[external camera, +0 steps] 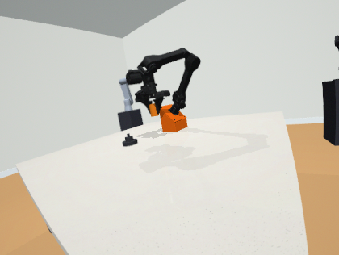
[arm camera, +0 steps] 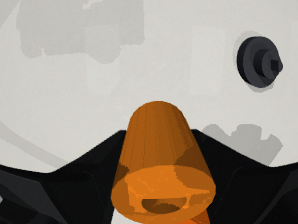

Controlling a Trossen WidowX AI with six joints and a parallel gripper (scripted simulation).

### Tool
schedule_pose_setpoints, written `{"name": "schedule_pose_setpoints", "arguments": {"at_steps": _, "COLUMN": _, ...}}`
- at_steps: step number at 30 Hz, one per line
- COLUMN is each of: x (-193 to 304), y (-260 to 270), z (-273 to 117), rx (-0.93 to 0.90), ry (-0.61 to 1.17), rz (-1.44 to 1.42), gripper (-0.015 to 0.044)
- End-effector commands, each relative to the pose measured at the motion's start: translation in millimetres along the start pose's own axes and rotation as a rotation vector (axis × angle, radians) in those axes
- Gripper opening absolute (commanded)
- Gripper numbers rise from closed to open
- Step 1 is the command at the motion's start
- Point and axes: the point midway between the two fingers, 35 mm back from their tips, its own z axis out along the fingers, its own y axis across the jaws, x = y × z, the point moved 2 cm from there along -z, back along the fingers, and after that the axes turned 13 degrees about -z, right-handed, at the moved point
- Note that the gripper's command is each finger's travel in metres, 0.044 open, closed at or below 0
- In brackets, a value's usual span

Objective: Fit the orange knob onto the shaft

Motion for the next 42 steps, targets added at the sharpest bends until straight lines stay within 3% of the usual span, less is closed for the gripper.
{"name": "schedule_pose_setpoints", "arguments": {"at_steps": 1, "x": -5.0, "y": -12.8, "z": -0.4, "rx": 0.009, "ry": -0.007, "rz": -0.008, "gripper": 0.0}}
{"name": "schedule_pose_setpoints", "arguments": {"at_steps": 42, "x": -14.4, "y": -137.3, "z": 29.2, "rx": 0.017, "ry": -0.006, "rz": -0.007, "gripper": 0.0}}
